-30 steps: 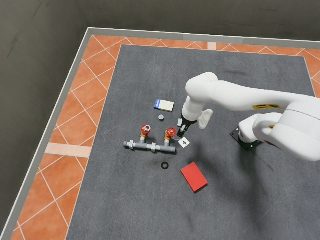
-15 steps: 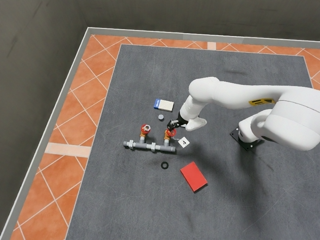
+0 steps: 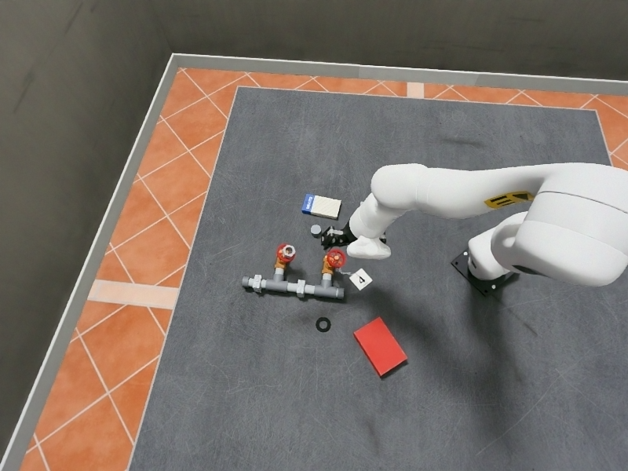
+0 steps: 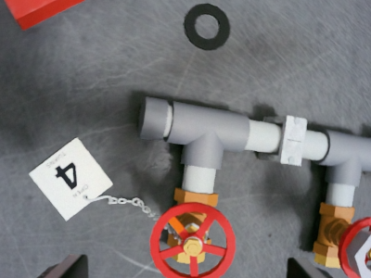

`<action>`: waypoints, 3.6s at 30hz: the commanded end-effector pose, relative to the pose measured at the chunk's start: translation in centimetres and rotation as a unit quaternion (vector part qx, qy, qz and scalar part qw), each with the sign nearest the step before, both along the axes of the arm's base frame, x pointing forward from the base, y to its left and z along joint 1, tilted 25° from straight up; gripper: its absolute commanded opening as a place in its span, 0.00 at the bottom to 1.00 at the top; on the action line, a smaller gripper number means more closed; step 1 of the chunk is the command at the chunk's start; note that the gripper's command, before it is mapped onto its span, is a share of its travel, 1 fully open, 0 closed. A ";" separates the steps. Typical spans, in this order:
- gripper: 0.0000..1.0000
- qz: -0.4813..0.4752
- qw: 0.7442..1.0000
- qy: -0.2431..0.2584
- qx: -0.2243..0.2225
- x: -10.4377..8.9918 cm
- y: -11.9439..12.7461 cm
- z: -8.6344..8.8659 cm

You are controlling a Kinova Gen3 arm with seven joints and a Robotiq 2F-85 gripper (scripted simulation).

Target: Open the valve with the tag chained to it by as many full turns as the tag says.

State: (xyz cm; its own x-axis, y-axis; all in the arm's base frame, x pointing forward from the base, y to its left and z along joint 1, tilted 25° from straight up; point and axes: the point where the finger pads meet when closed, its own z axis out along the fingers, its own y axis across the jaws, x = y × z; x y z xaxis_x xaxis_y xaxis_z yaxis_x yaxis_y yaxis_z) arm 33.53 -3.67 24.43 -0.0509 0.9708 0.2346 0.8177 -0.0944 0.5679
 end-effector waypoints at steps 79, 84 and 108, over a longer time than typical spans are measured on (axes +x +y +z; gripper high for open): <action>0.55 -0.013 1.000 0.002 0.005 3.8 1.4 -4.8; 0.55 -0.013 1.000 0.002 0.005 3.8 1.4 -4.8; 0.55 0.033 0.999 -0.011 -0.028 3.8 1.4 -4.8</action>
